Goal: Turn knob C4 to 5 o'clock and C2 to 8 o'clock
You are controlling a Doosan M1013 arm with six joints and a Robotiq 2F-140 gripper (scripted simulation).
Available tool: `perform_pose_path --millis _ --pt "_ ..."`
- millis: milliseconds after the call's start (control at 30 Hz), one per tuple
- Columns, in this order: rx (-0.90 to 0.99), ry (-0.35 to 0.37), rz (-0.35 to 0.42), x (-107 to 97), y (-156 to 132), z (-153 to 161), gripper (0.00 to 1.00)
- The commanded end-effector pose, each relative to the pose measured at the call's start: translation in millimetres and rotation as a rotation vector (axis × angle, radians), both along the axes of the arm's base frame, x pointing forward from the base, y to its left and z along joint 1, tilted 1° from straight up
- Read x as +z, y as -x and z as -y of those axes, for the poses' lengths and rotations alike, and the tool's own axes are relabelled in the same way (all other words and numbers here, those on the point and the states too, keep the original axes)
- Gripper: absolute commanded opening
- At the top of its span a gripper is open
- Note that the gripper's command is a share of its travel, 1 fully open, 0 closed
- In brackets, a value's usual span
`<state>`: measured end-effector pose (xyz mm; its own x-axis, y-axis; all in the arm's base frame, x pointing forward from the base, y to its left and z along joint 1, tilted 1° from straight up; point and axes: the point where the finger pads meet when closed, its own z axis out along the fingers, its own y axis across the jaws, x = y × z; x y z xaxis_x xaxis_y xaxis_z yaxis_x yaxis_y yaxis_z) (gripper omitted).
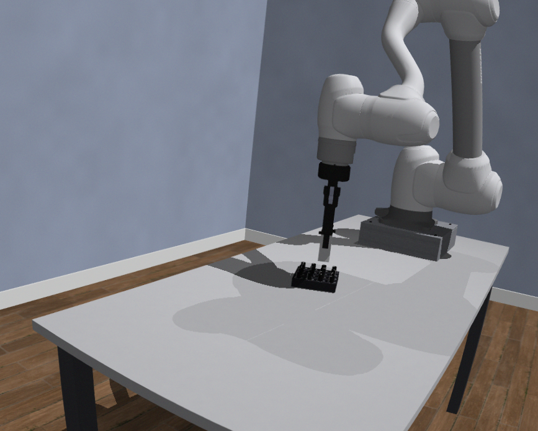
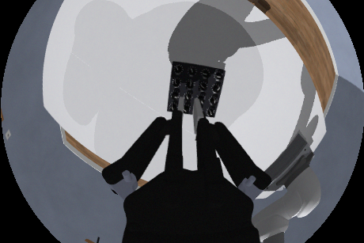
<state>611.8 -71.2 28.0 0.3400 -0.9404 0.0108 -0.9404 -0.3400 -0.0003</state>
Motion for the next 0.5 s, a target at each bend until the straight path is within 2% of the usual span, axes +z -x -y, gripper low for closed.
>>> perform_pose_path --millis 0,300,467 --pt "0.0 0.0 0.0 0.1 0.0 0.0 0.12" --pt "-0.019 0.0 0.0 0.2 0.0 0.0 0.12" --pt "-0.134 -0.001 0.001 1.0 0.0 -0.1 0.12"
